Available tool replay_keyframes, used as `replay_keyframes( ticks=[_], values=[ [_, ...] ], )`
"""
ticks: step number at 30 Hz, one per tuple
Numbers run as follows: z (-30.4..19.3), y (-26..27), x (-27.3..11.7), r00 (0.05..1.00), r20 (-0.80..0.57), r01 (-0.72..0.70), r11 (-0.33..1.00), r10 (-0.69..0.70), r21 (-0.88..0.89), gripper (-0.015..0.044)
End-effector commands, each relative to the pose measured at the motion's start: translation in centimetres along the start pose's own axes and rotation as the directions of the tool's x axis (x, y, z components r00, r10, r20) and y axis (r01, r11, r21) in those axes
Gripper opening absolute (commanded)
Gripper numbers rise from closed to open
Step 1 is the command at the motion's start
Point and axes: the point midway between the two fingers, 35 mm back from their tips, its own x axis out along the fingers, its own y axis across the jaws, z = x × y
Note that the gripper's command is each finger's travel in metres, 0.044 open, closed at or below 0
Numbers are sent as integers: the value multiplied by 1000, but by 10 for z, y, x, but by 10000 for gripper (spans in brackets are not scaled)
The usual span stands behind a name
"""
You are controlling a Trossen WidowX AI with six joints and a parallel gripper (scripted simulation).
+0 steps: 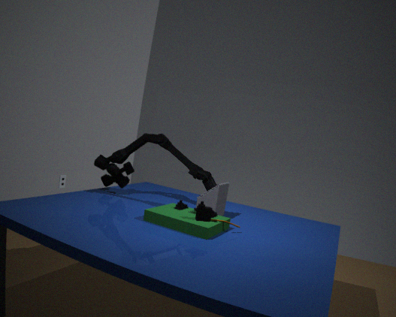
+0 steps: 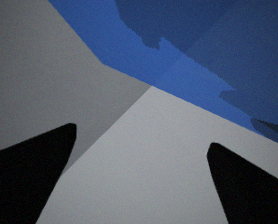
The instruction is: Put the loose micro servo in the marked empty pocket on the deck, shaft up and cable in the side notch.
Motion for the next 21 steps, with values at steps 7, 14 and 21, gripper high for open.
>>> replay_keyframes(
  ticks=[7, 14, 21],
  values=[
    [6, -8, -15, 998, 16, 54, 997, -55, 50, 440],
    [10, -23, -42, 987, 43, 150, 977, -158, 153, 440],
    [21, -34, -69, 965, 75, 236, 956, -251, 174, 440]
  ],
)
